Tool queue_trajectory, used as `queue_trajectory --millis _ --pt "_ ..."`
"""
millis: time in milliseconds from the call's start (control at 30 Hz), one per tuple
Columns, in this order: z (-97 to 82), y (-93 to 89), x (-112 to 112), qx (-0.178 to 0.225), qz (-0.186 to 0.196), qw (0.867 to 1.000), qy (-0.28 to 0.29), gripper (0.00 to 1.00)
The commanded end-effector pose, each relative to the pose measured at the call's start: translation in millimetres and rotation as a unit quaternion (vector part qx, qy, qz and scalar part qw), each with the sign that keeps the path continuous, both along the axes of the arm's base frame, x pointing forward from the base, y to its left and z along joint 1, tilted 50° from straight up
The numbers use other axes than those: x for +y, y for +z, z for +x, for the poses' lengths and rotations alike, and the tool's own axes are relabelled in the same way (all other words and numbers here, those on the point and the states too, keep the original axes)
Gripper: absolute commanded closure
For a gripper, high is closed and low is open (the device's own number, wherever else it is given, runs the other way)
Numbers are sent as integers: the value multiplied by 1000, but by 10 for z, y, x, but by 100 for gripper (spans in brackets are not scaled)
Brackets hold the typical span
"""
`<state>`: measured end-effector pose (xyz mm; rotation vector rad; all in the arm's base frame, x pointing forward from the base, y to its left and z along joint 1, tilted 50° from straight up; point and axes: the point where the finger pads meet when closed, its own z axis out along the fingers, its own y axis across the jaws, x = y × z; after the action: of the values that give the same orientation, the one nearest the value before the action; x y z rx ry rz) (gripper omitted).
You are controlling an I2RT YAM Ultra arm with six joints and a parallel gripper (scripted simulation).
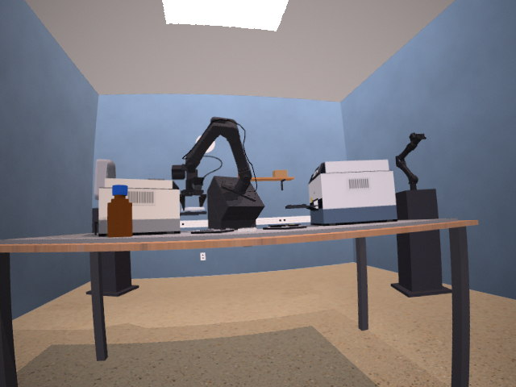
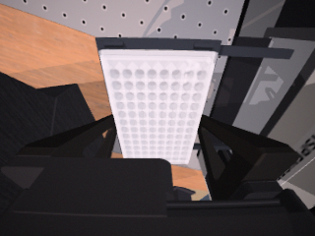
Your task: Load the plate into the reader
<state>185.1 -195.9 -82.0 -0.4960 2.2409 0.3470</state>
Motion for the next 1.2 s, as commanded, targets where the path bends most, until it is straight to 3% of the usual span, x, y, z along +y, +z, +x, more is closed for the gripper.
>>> queue_trajectory --millis 0,400,633,767,1167 --pt "-57 61 -158 -2 -14 1000 -10 14" --pt "-69 105 -197 -4 -20 1000 -9 14" --pt "-117 107 -35 0 0 1000 -11 14" --pt "-101 132 -192 -3 -19 1000 -11 14" --pt "-135 80 -168 0 -5 1000 -9 14"
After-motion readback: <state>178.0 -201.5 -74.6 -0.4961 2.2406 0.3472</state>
